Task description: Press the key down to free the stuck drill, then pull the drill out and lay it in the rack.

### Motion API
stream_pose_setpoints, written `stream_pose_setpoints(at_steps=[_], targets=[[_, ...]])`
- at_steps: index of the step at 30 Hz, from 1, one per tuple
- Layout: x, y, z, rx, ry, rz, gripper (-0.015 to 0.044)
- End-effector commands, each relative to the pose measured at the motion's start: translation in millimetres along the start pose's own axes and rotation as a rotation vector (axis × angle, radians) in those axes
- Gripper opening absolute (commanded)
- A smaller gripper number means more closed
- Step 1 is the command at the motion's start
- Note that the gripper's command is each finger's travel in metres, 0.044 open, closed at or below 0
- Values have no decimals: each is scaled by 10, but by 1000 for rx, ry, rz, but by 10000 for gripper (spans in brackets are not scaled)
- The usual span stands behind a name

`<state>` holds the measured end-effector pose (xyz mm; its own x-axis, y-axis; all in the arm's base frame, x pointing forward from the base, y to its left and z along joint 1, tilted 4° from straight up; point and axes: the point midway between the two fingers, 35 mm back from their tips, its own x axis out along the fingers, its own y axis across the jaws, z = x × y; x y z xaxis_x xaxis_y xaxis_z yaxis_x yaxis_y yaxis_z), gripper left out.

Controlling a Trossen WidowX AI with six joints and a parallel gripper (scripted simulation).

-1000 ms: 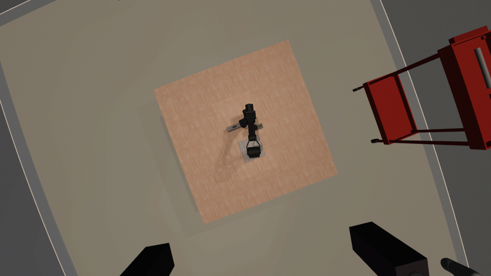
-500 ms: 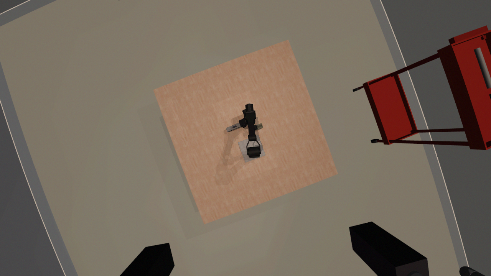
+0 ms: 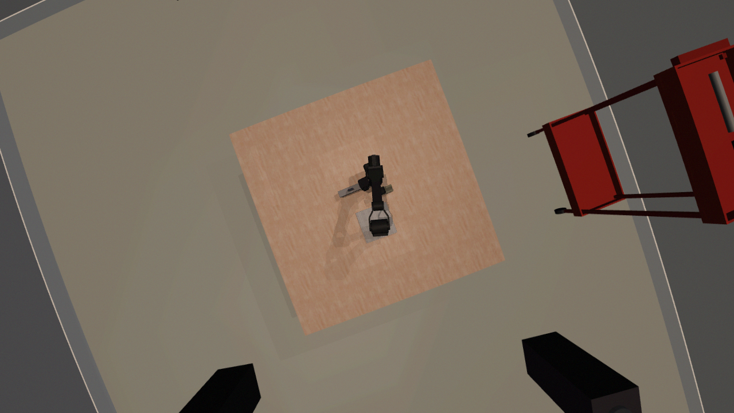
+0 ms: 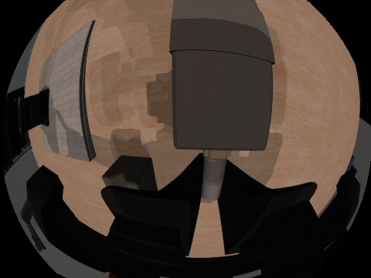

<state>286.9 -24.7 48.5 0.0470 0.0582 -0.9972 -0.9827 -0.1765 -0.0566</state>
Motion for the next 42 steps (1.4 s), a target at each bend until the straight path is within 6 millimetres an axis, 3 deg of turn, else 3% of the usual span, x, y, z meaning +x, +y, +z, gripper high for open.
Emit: stream_pose_setpoints(at_steps=[1,26,42], targets=[[-7,-4,-52,-1,2,0,0],[-33,-13,-412,-1,5,0,0],[-10,-4,-328,-1,4,0,420]])
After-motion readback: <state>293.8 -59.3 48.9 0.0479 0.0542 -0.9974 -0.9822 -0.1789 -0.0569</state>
